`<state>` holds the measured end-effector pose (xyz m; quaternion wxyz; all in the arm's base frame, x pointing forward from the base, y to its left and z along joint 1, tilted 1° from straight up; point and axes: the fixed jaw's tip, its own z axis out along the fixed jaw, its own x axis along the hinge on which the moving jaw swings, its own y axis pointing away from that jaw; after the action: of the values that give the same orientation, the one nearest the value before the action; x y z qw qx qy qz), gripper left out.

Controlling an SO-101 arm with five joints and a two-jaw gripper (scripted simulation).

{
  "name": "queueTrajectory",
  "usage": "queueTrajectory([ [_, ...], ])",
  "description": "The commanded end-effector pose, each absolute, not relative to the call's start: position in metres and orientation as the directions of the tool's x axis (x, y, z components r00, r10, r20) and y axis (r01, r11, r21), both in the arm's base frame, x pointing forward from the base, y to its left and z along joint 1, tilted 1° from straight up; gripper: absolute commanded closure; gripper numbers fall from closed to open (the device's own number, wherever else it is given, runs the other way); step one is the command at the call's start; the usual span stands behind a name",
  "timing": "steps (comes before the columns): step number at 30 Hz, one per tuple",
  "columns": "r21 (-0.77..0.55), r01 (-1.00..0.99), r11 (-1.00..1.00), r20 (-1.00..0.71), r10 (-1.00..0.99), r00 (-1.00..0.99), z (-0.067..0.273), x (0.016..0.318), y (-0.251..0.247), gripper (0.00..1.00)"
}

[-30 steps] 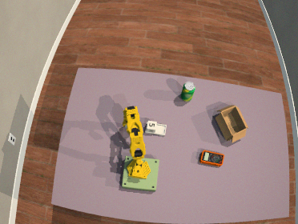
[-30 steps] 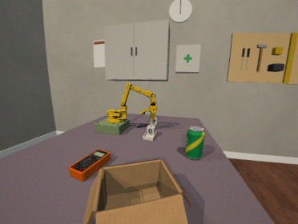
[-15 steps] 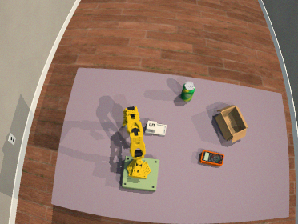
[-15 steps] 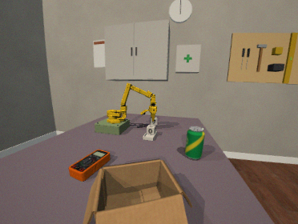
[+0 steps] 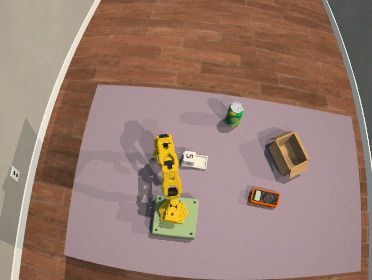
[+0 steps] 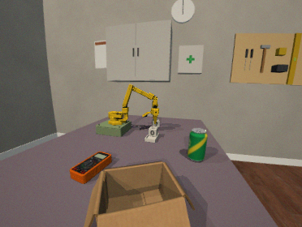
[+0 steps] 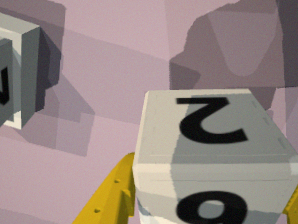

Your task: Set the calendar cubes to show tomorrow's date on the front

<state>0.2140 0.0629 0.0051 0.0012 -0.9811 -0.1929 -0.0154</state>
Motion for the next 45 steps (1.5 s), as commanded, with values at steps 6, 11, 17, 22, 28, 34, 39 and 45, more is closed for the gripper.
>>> queueTrajectory([
  [6, 0.000, 0.380, -0.925, 0.004, 0.380, 0.925, -0.003, 0.210, 0.060, 1.00],
  [11, 0.000, 0.380, -0.925, 0.004, 0.380, 0.925, -0.006, 0.210, 0.060, 1.00],
  [17, 0.000, 0.380, -0.925, 0.004, 0.380, 0.925, -0.007, 0.210, 0.060, 1.00],
  [22, 0.000, 0.380, -0.925, 0.004, 0.380, 0.925, -0.008, 0.210, 0.060, 1.00],
  [28, 0.000, 0.380, -0.925, 0.004, 0.380, 0.925, -0.012, 0.210, 0.060, 1.00],
  [34, 0.000, 0.380, -0.925, 0.004, 0.380, 0.925, -0.013, 0.210, 0.060, 1.00],
  [39, 0.000, 0.380, -0.925, 0.004, 0.380, 0.925, -0.014, 0.210, 0.060, 1.00],
  [45, 0.000, 0.380, -0.925, 0.004, 0.380, 0.925, -0.018, 0.210, 0.061, 1.00],
])
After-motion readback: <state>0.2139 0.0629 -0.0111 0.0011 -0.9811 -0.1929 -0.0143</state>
